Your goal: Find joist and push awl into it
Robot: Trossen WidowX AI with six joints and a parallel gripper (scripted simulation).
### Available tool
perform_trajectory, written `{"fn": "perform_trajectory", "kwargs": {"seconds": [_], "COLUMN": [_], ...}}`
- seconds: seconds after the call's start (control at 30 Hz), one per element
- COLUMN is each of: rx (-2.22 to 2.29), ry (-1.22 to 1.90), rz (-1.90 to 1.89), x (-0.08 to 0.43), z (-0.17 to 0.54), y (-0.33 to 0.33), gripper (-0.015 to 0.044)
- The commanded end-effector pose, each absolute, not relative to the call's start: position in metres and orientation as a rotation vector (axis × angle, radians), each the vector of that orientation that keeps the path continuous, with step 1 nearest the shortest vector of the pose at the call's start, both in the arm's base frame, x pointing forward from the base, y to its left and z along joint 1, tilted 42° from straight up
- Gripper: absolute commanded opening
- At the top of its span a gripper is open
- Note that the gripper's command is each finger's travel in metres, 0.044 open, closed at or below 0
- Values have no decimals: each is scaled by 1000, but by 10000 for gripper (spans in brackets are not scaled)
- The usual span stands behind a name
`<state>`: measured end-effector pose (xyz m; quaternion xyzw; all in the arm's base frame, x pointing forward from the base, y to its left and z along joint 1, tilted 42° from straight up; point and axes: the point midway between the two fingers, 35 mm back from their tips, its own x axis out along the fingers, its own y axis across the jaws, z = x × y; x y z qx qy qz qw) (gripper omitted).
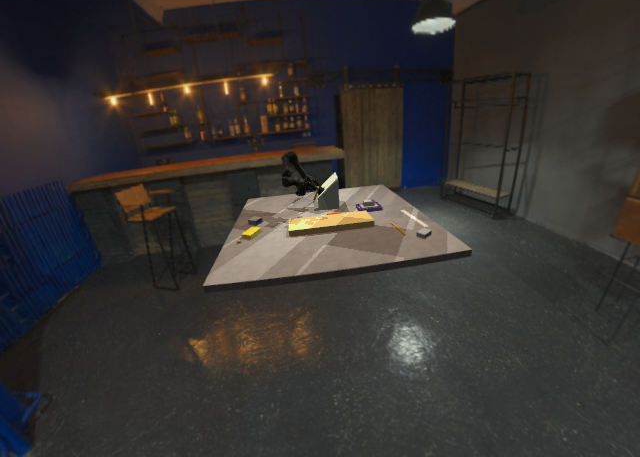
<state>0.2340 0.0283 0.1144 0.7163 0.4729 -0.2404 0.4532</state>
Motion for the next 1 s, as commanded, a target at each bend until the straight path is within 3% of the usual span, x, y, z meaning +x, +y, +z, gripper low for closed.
{"fn": "perform_trajectory", "kwargs": {"seconds": [0.0,0.97], "rx": [1950,1871], "ry": [1122,1446], "rz": [-504,-549], "x": [242,296], "z": [136,104], "y": [28,65], "gripper": [0,0]}}
